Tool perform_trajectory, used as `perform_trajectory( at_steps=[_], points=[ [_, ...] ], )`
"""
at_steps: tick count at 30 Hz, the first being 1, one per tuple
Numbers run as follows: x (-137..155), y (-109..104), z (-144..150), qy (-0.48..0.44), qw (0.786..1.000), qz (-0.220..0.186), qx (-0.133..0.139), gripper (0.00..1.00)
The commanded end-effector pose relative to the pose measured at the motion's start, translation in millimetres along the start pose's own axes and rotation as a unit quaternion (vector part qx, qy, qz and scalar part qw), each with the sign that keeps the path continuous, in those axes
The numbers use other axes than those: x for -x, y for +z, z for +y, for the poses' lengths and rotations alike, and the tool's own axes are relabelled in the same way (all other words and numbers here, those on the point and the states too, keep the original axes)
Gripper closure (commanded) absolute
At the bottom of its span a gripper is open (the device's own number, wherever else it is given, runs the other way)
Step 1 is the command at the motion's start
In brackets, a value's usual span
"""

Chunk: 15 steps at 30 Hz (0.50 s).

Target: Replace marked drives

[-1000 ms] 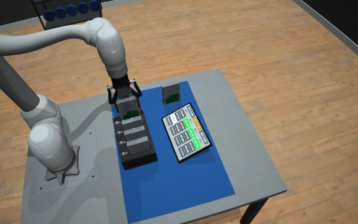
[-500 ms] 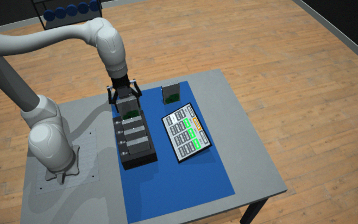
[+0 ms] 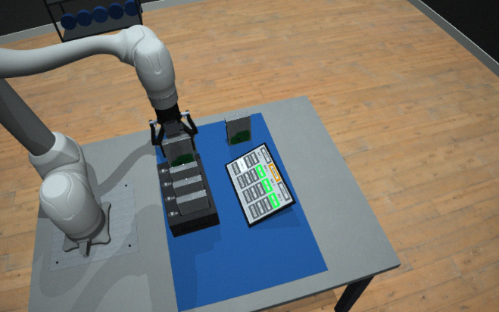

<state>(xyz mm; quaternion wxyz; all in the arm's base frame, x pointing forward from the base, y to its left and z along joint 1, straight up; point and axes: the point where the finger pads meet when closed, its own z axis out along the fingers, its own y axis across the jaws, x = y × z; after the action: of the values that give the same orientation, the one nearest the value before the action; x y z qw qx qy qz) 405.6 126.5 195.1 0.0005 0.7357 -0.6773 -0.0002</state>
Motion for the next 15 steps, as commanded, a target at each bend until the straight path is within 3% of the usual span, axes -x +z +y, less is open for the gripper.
perform_trajectory(
  at_steps=[1, 15],
  points=[
    [0.1, 0.4, -0.3, 0.000, 1.000, 0.000, 0.000, 0.90],
    [0.1, 5.9, -0.3, 0.000, 1.000, 0.000, 0.000, 0.90]
  ],
)
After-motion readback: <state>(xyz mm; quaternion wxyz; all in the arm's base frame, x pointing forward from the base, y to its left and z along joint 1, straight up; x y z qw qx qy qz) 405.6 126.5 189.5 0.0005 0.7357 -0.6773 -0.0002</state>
